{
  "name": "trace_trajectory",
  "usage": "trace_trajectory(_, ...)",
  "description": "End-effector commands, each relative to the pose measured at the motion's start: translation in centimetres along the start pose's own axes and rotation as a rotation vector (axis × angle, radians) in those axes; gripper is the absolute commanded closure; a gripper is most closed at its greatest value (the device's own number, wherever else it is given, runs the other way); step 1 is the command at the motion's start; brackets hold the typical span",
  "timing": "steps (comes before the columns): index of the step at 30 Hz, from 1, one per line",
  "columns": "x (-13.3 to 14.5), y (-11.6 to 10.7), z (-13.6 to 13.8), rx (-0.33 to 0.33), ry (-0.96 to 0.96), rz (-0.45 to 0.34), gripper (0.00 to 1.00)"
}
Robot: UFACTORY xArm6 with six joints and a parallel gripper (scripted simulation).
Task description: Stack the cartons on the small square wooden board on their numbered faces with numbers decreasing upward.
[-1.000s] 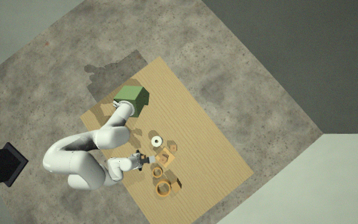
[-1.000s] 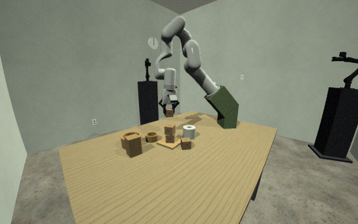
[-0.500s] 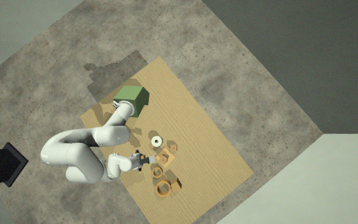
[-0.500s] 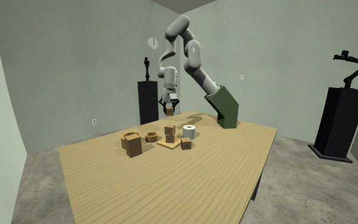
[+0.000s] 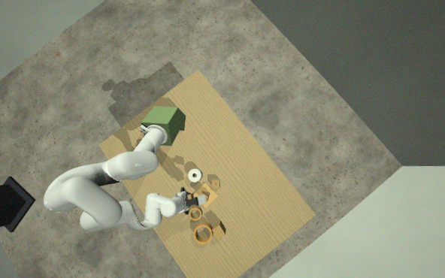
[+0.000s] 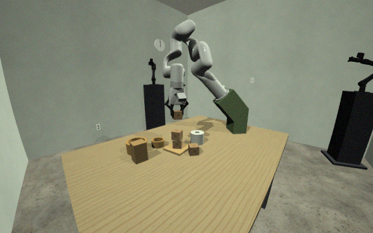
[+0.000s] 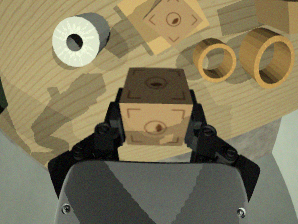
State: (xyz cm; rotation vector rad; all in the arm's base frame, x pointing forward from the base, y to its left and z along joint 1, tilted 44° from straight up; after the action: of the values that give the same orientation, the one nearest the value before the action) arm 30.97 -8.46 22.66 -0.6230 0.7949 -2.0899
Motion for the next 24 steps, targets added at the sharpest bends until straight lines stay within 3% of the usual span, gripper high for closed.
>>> trace_trajectory(1, -6.9, -0.7, 2.2, -0.033, 0.006, -0.078, 1.0)
trace_trajectory(4, -7.4, -0.4, 2.5, -0.034, 0.007, -0.078, 1.0)
trace_trajectory(10, -7.1, 4.0, 2.5, -0.036, 0.007, -0.077, 1.0)
trace_trajectory(24, -7.0, 5.1, 2.5, -0.035, 0.007, -0.077, 1.0)
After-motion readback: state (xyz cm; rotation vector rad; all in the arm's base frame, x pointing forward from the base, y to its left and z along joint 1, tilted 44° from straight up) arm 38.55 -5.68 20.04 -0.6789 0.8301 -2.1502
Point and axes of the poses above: the point where the finger pads meet when closed, its own y axis out along the fingers, its own z axis across the jaws, x = y × z, the point moved 7 cm from there along -y, back along the fingers, and after that the axes turned 1 degree about -y, right-handed, at the moved point
